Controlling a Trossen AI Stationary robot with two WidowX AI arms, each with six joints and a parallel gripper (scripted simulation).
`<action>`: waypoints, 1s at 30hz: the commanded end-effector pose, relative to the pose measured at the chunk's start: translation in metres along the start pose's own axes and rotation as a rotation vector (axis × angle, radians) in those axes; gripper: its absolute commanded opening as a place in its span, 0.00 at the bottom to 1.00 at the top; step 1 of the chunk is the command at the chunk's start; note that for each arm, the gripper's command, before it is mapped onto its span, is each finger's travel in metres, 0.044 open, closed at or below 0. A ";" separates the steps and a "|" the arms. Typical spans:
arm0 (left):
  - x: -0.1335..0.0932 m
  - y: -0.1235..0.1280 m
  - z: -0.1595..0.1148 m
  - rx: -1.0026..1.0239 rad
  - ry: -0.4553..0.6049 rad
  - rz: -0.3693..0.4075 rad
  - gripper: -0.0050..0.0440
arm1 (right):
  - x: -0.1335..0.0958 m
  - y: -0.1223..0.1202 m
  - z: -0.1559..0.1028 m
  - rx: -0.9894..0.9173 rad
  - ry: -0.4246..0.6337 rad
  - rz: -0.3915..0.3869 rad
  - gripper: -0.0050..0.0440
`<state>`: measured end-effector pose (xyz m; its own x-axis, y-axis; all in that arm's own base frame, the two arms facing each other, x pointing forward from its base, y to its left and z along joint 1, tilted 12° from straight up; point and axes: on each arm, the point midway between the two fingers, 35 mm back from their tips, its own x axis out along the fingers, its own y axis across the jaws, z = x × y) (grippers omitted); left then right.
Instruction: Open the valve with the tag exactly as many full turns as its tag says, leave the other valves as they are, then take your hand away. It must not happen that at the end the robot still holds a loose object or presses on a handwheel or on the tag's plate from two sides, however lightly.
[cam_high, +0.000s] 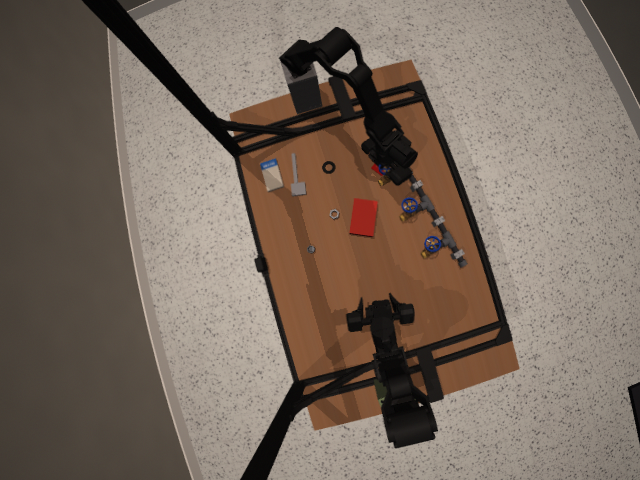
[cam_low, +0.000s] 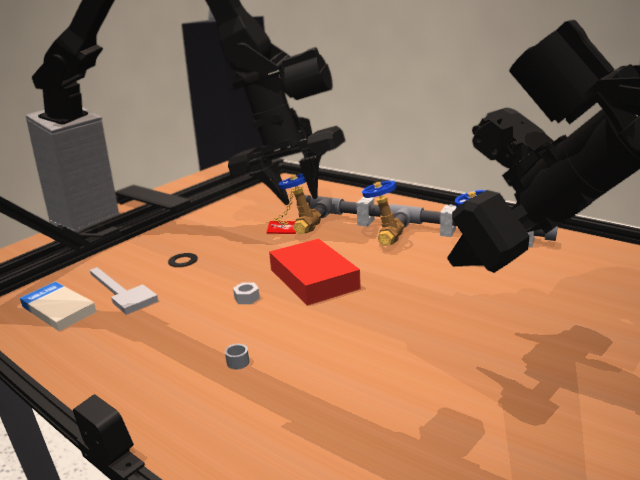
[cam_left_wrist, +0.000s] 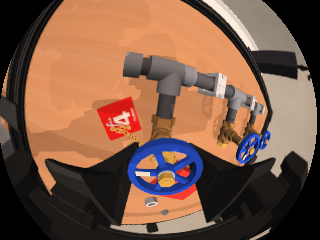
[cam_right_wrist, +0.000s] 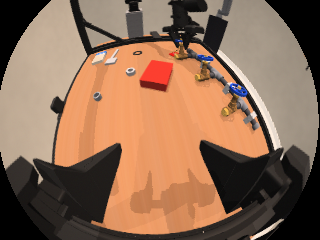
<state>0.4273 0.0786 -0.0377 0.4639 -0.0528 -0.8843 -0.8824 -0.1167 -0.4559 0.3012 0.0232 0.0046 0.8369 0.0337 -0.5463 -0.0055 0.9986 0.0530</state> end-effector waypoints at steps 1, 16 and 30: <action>0.000 0.000 0.000 -0.199 0.000 0.000 0.10 | 0.000 0.000 0.000 0.000 0.000 0.000 0.92; 0.000 0.000 0.000 -1.048 -0.001 0.001 0.10 | 0.000 0.000 0.000 0.000 0.000 0.000 0.92; 0.000 0.000 0.000 -1.636 -0.001 0.001 0.10 | 0.000 0.000 0.000 0.000 0.000 0.000 0.92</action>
<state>0.4273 0.0786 -0.0377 0.4630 -0.0523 -0.8848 0.1010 -0.9886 0.1113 0.3012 0.0232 0.0045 0.8369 0.0337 -0.5463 -0.0055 0.9986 0.0530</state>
